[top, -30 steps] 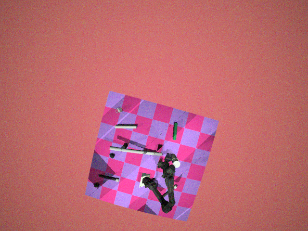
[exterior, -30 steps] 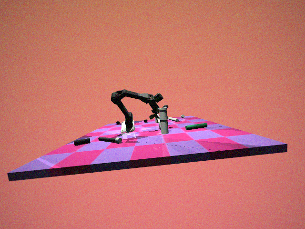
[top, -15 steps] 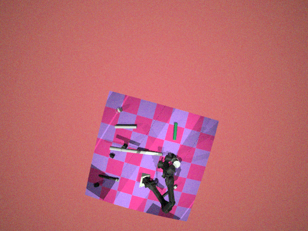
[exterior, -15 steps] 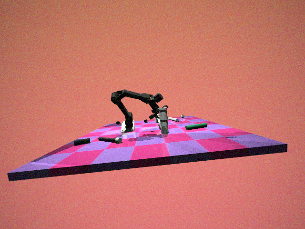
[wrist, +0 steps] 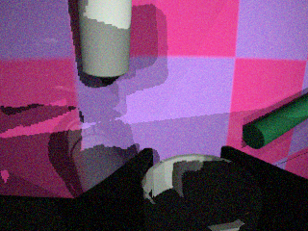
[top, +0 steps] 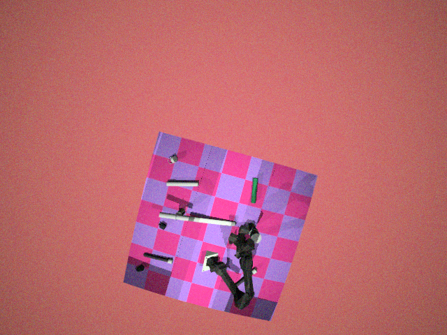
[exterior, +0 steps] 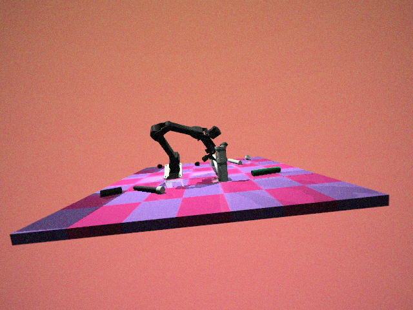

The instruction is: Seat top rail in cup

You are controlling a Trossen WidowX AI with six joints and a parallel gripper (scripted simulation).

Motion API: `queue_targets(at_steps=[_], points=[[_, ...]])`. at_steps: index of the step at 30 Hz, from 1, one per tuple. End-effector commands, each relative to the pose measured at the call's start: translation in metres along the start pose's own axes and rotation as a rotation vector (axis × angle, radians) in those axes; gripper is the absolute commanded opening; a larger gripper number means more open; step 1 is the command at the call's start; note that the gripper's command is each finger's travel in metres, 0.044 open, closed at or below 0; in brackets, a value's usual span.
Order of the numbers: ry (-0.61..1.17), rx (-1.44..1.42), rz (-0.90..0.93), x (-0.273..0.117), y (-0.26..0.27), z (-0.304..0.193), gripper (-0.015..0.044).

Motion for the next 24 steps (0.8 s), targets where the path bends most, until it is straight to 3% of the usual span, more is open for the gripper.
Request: queue_targets(at_steps=[1,10,24], points=[[0.0,0.001,0.0,0.0,0.0,0.0,0.021],[-0.006,0.002,0.003,-0.01,-0.008,0.013,0.044],[-0.015,0.041,-0.001,-0.034,-0.022,0.04,0.044]])
Point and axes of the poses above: the point midway between the two fingers, 35 mm back from their tips, its own x axis out along the fingers, its own y axis across the jaws, z = x × y, the point moved 1 cm from there along -x, back along the fingers, and after that the axes turned 4 degrees about -x, right-handed, at the moved point
